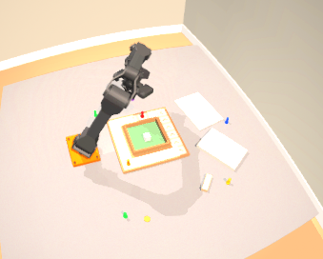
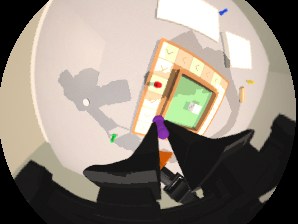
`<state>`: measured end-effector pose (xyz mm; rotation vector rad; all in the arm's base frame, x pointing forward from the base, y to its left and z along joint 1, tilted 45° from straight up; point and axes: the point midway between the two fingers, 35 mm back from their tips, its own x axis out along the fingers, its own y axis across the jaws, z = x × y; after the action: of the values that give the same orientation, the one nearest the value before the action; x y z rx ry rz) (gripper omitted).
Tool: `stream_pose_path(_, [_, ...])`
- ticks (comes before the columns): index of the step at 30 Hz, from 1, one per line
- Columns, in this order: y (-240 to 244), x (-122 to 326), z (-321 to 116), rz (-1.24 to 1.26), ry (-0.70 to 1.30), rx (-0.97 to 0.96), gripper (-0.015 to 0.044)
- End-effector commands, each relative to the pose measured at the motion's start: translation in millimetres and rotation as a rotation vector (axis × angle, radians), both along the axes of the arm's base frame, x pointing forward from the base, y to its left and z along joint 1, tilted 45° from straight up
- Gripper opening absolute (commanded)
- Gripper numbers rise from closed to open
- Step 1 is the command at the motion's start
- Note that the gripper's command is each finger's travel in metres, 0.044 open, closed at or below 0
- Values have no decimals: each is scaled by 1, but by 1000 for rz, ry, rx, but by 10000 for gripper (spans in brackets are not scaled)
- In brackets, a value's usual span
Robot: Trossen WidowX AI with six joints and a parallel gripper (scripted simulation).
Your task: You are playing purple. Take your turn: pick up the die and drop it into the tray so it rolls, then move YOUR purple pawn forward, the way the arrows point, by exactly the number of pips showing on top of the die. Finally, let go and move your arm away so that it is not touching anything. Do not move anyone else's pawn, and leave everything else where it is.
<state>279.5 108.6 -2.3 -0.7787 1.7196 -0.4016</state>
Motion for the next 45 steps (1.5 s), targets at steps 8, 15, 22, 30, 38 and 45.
stream_pose_path(8, [-4, -11, -4, -9, -7, 4, 0])
stream_pose_path(15, [-17, -26, -21, -9, -6, 4, 0])
stream_pose_path(22, [-31, -42, -35, -9, -6, 3, 0])
stream_pose_path(30, [-42, -54, -46, -9, -6, 2, 0])
stream_pose_path(38, [-64, -58, -69, -9, -7, 1, 0])
stream_pose_path(45, [-66, -59, -71, -9, -7, 1, 0])
